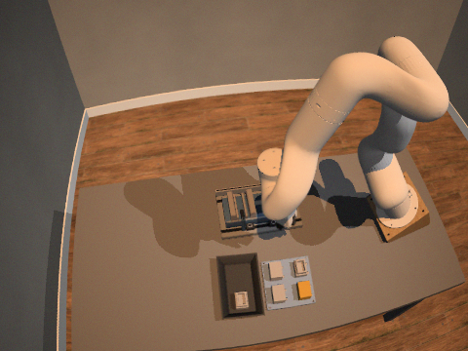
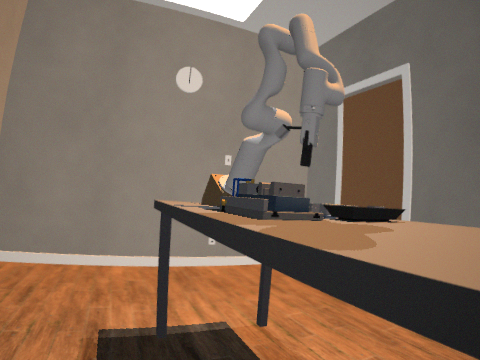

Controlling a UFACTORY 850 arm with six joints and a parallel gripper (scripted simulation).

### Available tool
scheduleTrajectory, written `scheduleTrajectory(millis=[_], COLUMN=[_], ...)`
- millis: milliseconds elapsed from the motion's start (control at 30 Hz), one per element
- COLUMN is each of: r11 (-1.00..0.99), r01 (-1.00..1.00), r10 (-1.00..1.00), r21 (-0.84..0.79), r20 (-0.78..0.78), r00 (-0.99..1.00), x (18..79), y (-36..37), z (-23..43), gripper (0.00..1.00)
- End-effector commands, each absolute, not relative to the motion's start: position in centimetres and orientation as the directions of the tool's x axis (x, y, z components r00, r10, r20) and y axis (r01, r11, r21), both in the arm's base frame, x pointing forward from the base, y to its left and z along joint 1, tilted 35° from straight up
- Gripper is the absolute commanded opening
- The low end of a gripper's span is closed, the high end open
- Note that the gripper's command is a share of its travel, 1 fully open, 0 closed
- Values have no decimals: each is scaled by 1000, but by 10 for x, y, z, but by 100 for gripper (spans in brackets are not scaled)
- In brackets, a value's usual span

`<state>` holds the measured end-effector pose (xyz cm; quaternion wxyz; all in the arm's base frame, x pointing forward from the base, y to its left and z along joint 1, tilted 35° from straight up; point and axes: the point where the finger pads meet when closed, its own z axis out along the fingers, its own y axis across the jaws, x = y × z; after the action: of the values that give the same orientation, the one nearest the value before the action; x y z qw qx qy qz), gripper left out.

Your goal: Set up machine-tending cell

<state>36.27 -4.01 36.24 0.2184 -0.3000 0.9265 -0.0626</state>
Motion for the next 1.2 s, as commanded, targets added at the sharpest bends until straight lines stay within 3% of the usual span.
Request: scheduleTrajectory(millis=[0,567,800,833,1167], r11=[708,226,187,187,187], r01=[-623,-808,-809,-809,-809], r10=[-705,-974,-982,-982,-982], r21=[-332,-544,-558,-558,-558], r20=[-292,-112,-99,-99,-99], r00=[-646,-197,-159,-159,-159], x=[351,317,314,314,314], y=[-11,67,72,72,72], z=[357,343,343,343,343], gripper=[0,0,0,69,69])
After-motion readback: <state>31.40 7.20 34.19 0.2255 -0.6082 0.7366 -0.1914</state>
